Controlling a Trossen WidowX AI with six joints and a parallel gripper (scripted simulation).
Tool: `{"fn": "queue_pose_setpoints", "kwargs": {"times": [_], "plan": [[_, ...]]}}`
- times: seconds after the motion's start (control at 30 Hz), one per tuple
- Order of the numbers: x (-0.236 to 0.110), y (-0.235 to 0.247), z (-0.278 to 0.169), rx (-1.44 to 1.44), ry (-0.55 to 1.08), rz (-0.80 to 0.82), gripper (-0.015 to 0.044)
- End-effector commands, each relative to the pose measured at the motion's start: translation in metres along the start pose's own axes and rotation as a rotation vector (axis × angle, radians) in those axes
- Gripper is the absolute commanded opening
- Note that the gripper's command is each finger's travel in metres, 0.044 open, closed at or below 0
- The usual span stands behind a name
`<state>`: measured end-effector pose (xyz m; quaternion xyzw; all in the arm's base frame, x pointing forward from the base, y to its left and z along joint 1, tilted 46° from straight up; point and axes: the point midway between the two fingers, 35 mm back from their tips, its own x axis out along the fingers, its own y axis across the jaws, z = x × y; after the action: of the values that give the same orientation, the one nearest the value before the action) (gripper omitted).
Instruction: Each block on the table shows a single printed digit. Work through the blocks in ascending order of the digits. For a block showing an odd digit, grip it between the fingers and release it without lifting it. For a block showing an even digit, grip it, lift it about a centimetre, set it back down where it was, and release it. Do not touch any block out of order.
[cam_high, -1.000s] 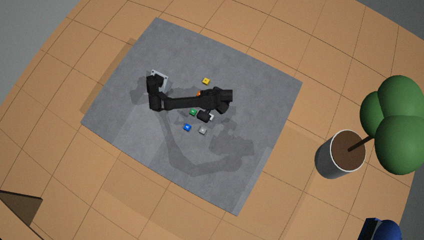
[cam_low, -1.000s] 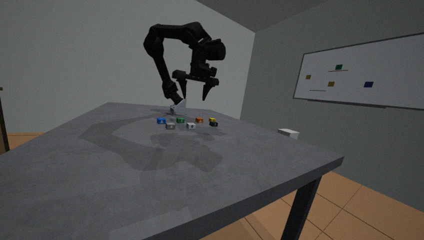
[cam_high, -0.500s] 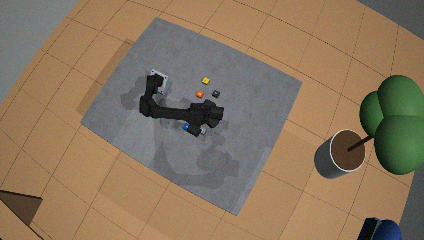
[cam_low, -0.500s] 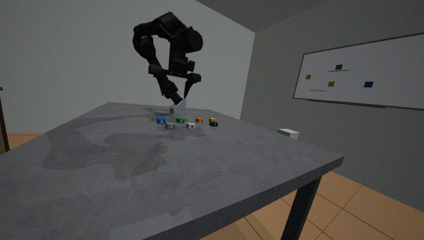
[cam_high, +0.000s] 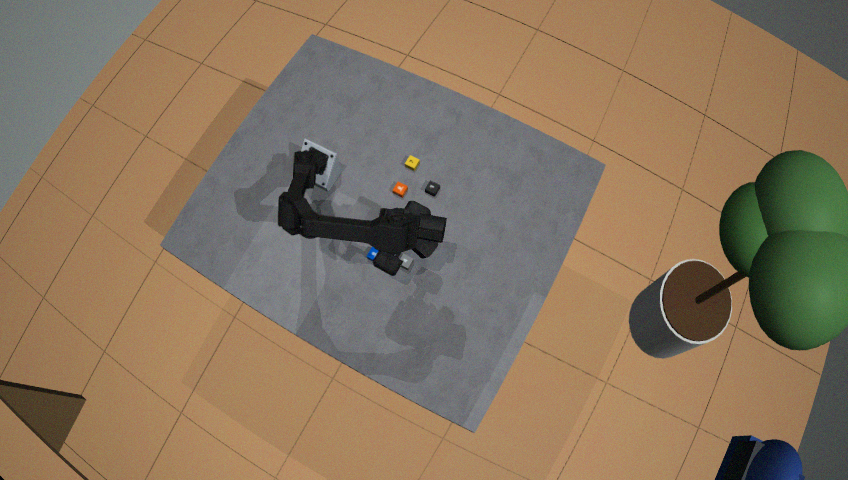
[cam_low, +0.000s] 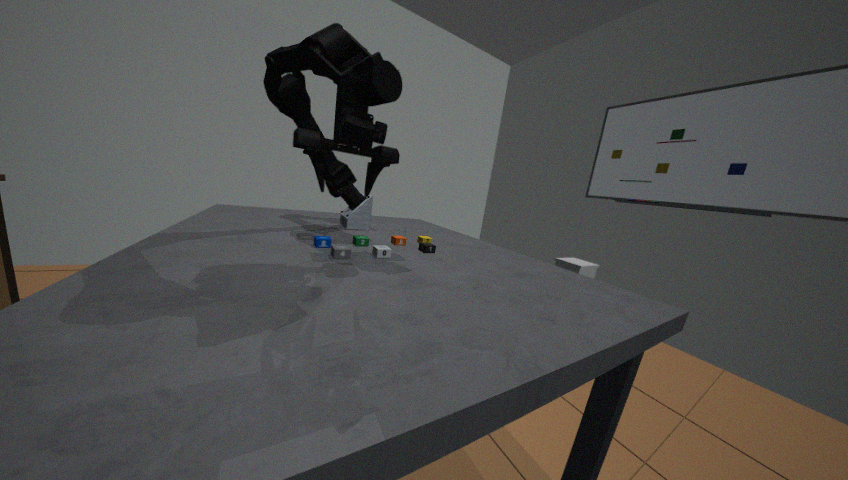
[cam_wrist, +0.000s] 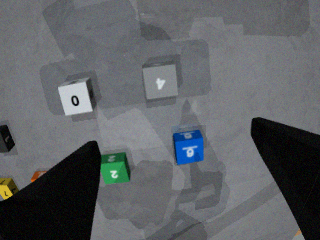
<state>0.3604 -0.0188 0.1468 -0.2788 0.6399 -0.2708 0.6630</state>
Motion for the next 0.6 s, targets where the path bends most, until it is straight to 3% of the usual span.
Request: {"fn": "queue_pose_setpoints", "kwargs": {"times": [0.0,0.17,0.33,0.57], "plan": [[0.000,-0.001,0.000,-0.006,0.001,-0.003,0.0400],[0.000,0.003,0.000,-0.006,0.001,-0.003,0.0400],[0.000,0.084,0.005,-0.005,0.001,0.001,0.0400],[0.000,0.088,0.004,-0.005,0.001,0.001,0.0400]]}}
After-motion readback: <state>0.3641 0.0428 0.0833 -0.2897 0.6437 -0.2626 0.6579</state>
